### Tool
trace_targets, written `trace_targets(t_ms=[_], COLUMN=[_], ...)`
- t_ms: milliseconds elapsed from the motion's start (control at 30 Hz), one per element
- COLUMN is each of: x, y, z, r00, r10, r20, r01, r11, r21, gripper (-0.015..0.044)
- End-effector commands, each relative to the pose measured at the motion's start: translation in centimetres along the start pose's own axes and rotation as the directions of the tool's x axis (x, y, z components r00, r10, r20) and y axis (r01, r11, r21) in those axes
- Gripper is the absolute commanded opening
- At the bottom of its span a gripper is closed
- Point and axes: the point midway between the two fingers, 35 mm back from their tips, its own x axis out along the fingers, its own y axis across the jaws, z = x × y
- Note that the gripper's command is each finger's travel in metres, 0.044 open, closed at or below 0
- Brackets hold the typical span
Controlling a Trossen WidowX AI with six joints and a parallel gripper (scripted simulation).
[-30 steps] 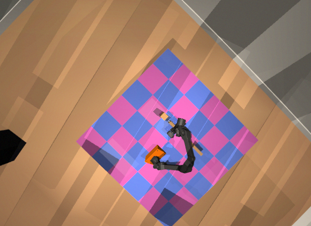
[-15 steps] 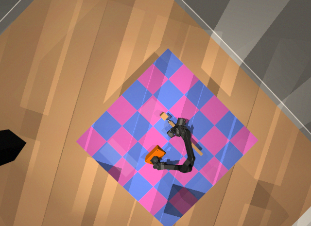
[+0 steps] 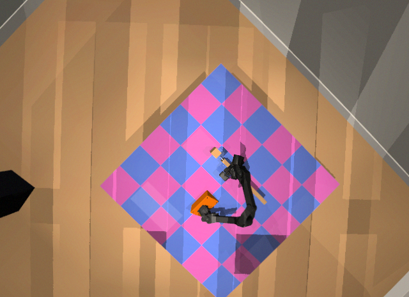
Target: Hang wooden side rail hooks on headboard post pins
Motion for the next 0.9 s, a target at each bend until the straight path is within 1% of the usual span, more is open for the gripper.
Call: trace_targets(t_ms=[0,867], x=[-0.31,-0.28], y=[0.03,0.02], z=[-0.27,-0.49], r00=[1.000,1.000], r10=[0.008,0.008], r20=[-0.001,-0.001], r01=[-0.008,-0.008], r11=[1.000,1.000], r21=[-0.003,-0.003], gripper=[0.0000,0.0000])
